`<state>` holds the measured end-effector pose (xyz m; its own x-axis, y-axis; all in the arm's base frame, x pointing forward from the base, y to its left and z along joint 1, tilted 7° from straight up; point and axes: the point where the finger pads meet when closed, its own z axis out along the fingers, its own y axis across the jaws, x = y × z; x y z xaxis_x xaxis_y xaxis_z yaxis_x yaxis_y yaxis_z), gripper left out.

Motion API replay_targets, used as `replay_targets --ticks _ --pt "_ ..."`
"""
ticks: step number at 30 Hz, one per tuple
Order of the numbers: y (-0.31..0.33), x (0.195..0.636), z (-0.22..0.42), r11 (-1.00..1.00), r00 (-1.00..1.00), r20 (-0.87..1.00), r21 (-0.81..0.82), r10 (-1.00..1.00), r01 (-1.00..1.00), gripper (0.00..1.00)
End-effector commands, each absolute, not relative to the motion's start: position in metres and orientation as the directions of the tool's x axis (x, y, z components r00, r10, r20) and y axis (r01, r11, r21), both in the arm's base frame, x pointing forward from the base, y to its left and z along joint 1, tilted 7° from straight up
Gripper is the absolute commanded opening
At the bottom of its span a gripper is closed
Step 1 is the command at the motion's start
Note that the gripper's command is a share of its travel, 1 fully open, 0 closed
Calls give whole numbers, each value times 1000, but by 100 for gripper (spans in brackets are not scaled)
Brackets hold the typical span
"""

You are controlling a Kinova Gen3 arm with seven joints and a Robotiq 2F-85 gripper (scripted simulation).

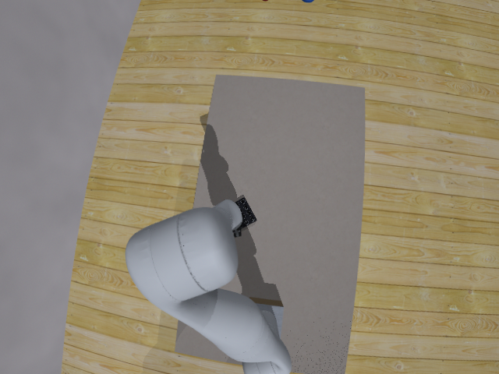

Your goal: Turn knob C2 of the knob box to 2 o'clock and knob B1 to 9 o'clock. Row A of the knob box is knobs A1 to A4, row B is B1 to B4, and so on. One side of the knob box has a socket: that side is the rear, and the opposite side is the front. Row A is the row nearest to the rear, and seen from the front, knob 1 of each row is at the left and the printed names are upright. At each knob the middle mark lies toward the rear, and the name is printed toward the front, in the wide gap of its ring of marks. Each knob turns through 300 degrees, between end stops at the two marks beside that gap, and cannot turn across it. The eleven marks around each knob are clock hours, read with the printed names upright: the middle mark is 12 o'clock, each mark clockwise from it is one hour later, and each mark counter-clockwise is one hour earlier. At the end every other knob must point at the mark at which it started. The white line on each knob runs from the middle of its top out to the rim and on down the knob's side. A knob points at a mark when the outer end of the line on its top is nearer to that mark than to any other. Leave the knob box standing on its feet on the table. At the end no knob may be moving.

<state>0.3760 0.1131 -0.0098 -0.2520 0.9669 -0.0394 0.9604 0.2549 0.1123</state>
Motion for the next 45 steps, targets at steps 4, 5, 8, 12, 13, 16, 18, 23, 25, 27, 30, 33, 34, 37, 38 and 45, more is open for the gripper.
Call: replay_targets --ticks 4,5,8,12,13,16,18,23,25,27,30,33,34,37,38,45 --pt "113 375 -11 255 -252 -40 111 967 961 19" --pt "113 375 -11 255 -252 -40 111 967 961 19" --pt "113 375 -11 255 -252 -40 111 967 961 8" --pt "113 375 -11 255 -252 -40 111 967 961 8" --pt "113 375 -11 255 -252 -40 111 967 961 8" --pt "113 375 -11 255 -252 -40 111 967 961 8" --pt "113 375 -11 255 -252 -40 111 967 961 8" --pt "113 375 -11 255 -252 -40 111 967 961 8" --pt "113 375 -11 255 -252 -40 111 967 961 8" --pt "113 375 -11 255 -252 -40 111 967 961 8" --pt "113 375 -11 255 -252 -40 111 967 961 8" --pt "113 375 -11 255 -252 -40 111 967 961 8" --pt "113 375 -11 255 -252 -40 111 967 961 8" --pt "113 375 -11 255 -252 -40 111 967 961 8" --pt "113 375 -11 255 -252 -40 111 967 961 8" --pt "113 375 -11 243 -241 -38 111 970 964 8"
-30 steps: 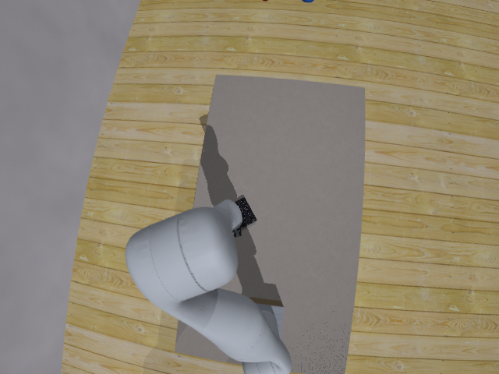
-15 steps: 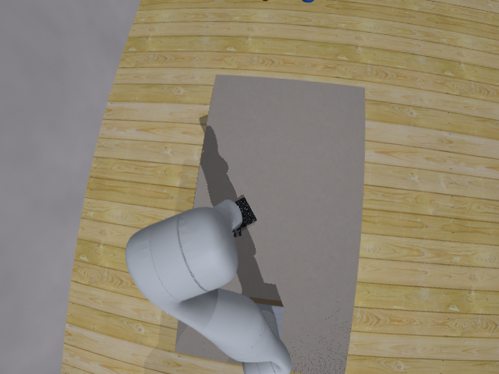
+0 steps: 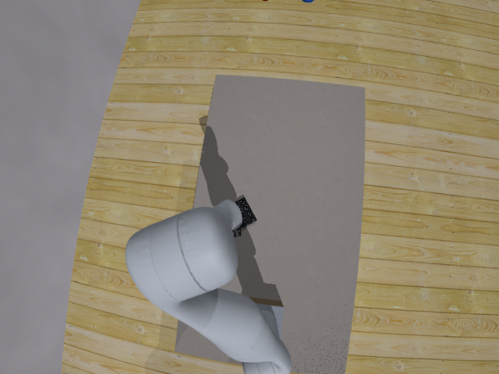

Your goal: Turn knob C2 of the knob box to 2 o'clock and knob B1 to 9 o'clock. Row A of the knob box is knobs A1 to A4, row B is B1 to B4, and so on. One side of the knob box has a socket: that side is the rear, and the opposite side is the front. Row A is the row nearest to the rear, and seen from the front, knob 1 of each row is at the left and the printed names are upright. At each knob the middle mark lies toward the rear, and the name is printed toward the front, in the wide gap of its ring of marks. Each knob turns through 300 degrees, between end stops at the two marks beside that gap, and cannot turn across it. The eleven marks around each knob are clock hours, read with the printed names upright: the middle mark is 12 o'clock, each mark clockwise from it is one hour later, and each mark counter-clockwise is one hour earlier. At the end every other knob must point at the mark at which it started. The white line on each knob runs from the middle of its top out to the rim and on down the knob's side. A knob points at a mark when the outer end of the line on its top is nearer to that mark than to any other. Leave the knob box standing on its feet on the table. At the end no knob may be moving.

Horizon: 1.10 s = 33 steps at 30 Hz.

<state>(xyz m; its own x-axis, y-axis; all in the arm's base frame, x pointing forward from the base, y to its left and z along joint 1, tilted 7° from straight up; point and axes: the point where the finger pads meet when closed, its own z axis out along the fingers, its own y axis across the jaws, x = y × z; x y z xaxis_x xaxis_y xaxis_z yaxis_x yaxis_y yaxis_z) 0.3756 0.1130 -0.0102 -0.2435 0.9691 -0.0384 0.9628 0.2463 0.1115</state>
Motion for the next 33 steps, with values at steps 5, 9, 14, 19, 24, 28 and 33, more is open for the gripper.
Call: replay_targets --ticks 5,9,14,19,24,28,33 --pt "113 376 -11 210 -207 -34 112 978 971 8" --pt "113 376 -11 163 -161 -29 114 987 980 8" --pt "113 376 -11 116 -114 -23 115 993 987 8" --pt "113 376 -11 15 -14 -12 117 1000 993 8" --pt "113 376 -11 -106 107 2 117 994 987 8" --pt "113 376 -11 -158 158 9 117 987 980 8" --pt "113 375 -11 -289 289 24 115 957 950 8"
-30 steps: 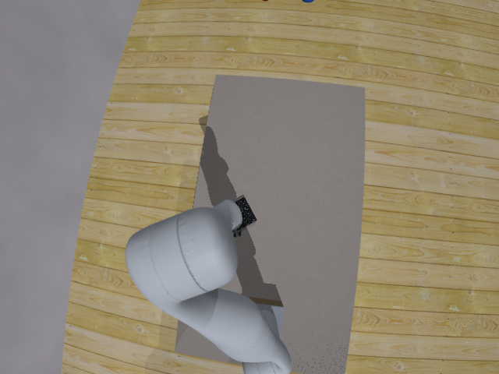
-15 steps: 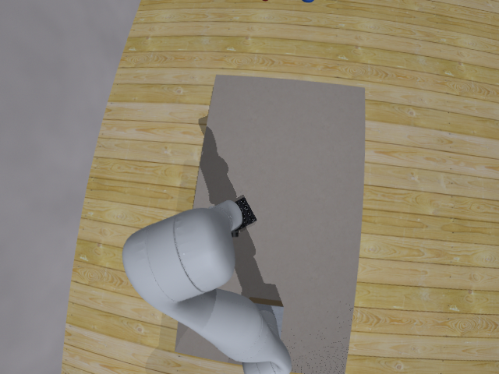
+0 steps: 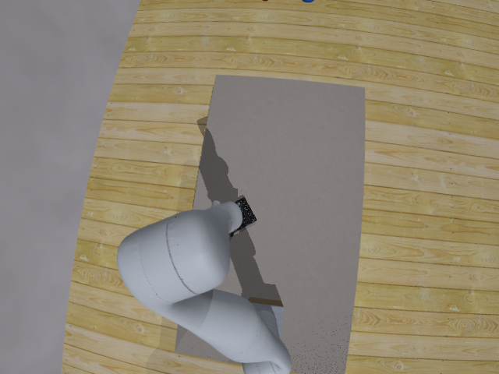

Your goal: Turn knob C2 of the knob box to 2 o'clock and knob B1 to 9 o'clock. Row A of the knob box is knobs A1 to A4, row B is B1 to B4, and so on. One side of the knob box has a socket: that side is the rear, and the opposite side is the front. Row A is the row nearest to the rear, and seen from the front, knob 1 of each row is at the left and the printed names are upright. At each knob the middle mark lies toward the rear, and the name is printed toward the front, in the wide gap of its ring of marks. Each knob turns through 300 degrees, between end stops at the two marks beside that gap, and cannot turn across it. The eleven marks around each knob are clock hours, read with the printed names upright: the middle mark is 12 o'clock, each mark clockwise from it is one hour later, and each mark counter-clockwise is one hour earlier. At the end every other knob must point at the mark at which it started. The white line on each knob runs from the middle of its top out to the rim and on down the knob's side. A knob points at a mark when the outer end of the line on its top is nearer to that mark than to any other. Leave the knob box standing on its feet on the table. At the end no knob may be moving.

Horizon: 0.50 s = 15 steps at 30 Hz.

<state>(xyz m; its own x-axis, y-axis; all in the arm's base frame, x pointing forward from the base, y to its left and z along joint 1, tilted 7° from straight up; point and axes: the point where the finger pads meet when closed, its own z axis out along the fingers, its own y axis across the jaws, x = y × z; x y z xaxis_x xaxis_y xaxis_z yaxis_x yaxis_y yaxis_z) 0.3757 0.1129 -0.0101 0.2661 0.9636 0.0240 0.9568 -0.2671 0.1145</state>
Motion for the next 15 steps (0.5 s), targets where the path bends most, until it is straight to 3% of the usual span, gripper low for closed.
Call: replay_targets --ticks 1,15 --pt "113 376 -11 -315 314 27 114 949 942 8" --pt "113 375 -11 -570 567 59 102 821 815 8"
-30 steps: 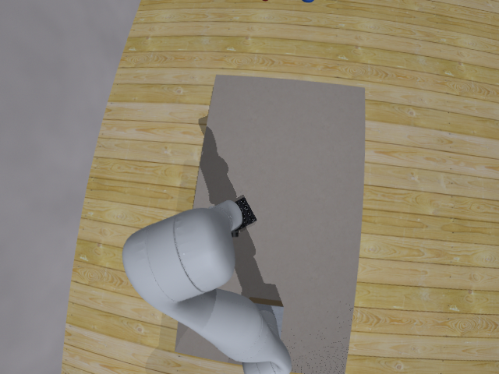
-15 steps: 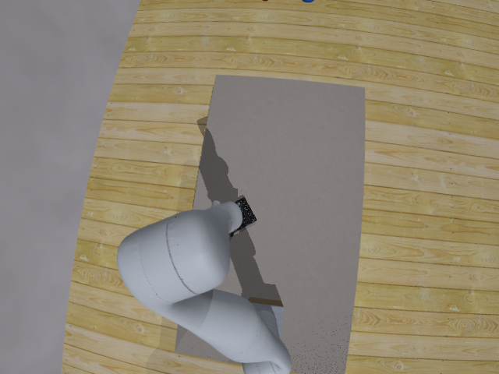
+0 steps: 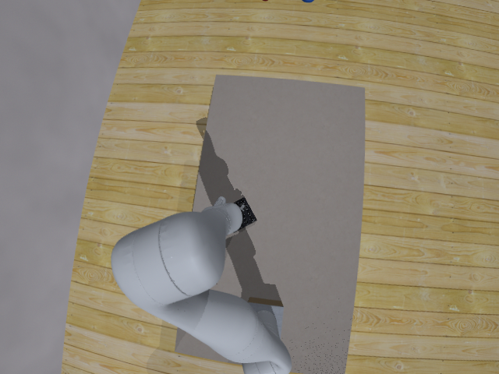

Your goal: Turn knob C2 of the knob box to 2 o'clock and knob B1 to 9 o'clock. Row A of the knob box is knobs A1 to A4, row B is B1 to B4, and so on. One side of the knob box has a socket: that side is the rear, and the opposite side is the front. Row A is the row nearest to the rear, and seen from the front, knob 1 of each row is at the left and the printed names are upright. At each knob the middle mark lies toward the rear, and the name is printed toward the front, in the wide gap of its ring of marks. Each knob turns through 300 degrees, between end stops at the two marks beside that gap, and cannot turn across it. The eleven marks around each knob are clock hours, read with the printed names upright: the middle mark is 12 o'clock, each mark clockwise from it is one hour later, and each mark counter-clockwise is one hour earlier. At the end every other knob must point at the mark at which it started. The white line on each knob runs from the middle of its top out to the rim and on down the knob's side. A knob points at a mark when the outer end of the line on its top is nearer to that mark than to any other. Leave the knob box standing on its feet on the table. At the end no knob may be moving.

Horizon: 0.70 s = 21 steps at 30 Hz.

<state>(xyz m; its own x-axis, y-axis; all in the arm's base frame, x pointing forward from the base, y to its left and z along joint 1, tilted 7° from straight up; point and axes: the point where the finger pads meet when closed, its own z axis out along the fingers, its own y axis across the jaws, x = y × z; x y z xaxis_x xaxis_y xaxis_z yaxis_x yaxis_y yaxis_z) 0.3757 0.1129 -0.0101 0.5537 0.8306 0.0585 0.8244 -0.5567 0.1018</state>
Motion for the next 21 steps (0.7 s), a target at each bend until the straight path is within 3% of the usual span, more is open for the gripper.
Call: replay_targets --ticks 1,21 --pt "113 375 -11 -586 583 60 101 810 804 8" --pt "113 375 -11 -709 705 76 90 705 700 8"
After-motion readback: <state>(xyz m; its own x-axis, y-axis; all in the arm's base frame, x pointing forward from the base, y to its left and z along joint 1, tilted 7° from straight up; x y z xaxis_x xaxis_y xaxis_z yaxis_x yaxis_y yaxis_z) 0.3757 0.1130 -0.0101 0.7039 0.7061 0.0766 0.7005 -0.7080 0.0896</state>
